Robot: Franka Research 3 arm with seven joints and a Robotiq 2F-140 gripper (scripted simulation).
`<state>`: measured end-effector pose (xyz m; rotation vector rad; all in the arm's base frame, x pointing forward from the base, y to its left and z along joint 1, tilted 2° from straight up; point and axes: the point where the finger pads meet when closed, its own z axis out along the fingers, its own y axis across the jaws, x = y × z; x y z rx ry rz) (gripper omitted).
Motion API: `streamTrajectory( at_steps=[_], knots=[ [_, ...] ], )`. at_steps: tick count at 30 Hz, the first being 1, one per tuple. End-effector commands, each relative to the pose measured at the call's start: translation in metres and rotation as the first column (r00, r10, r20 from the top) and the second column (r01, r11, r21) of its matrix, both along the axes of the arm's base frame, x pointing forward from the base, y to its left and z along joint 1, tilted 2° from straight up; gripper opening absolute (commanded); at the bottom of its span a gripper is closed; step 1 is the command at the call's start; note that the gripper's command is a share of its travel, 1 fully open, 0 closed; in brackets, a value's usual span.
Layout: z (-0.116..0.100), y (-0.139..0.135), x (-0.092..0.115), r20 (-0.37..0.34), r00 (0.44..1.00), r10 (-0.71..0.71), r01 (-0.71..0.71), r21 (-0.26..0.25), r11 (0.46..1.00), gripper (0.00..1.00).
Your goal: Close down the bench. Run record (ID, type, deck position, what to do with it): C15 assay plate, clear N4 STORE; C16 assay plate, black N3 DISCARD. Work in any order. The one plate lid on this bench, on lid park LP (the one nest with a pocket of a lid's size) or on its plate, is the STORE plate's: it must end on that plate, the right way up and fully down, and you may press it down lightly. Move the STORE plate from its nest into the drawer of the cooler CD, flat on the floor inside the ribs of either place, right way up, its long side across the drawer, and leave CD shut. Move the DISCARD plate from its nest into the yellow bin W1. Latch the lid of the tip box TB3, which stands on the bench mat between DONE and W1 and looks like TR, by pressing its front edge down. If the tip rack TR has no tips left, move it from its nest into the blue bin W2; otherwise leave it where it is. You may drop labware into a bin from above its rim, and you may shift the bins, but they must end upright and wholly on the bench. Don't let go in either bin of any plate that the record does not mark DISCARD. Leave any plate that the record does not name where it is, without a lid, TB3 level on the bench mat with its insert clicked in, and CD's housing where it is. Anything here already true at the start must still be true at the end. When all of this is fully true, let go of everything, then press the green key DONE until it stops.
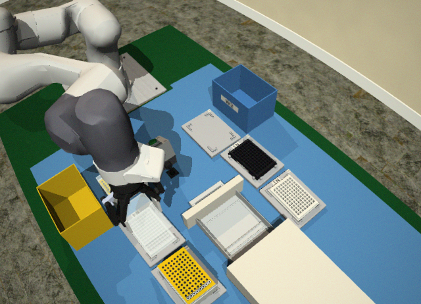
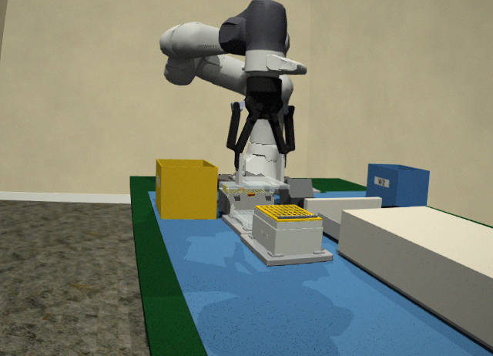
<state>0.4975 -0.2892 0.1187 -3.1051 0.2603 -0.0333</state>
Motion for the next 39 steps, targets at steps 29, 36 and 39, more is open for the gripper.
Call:
streamTrajectory(
  at_steps=[29,36,39],
  knots=[
    [-0.037,0.002,0.004,0.007,1.0,-0.003,0.004,-0.002,1.0,0.0],
    [-0.043,0.002,0.004,0.007,1.0,-0.003,0.004,-0.002,1.0,0.0],
    [-0.047,0.002,0.005,0.007,1.0,-0.003,0.004,-0.002,1.0,0.0]
  ],
)
